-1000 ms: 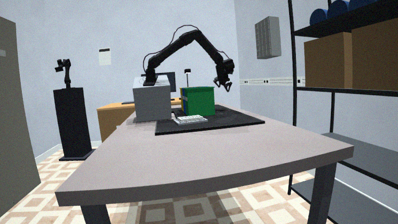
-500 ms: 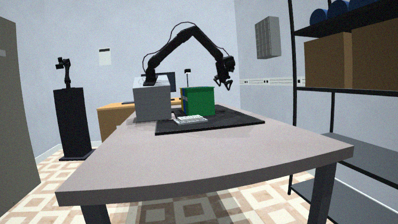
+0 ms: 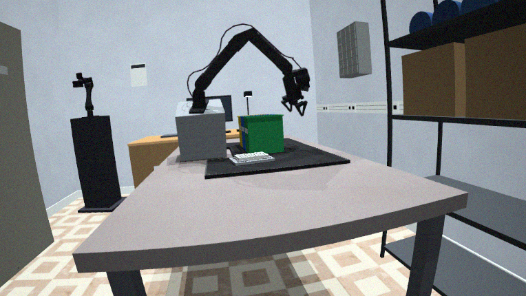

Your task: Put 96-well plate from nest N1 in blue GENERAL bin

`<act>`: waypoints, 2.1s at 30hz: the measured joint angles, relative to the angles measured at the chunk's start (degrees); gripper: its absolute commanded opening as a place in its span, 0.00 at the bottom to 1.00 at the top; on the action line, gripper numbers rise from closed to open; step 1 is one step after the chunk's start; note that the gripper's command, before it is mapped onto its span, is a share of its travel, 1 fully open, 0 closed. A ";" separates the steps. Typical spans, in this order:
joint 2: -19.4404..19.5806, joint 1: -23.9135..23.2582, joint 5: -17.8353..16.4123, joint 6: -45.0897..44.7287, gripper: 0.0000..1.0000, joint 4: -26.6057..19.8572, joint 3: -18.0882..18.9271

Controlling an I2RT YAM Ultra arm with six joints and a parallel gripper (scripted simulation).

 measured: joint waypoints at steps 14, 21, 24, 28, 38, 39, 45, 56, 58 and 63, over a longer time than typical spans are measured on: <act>-6.49 -5.05 2.47 -3.74 1.00 -2.21 -4.48; -10.01 -8.07 4.15 -5.16 1.00 -3.17 -6.91; -11.67 -9.33 5.03 -5.79 1.00 -3.76 -7.98; -13.14 -10.05 5.97 -6.45 1.00 -4.09 -8.81; -18.69 -14.64 7.48 -9.49 1.00 -5.70 -12.98; -19.26 -15.17 7.78 -9.73 1.00 -5.97 -13.31; -21.29 -16.48 9.90 -10.49 1.00 -7.10 -14.29; -26.45 -21.62 11.74 -13.60 1.00 -8.87 -19.21; -27.63 -22.53 11.80 -14.36 1.00 -9.07 -20.26; -29.14 -23.54 13.09 -15.17 1.00 -9.84 -21.27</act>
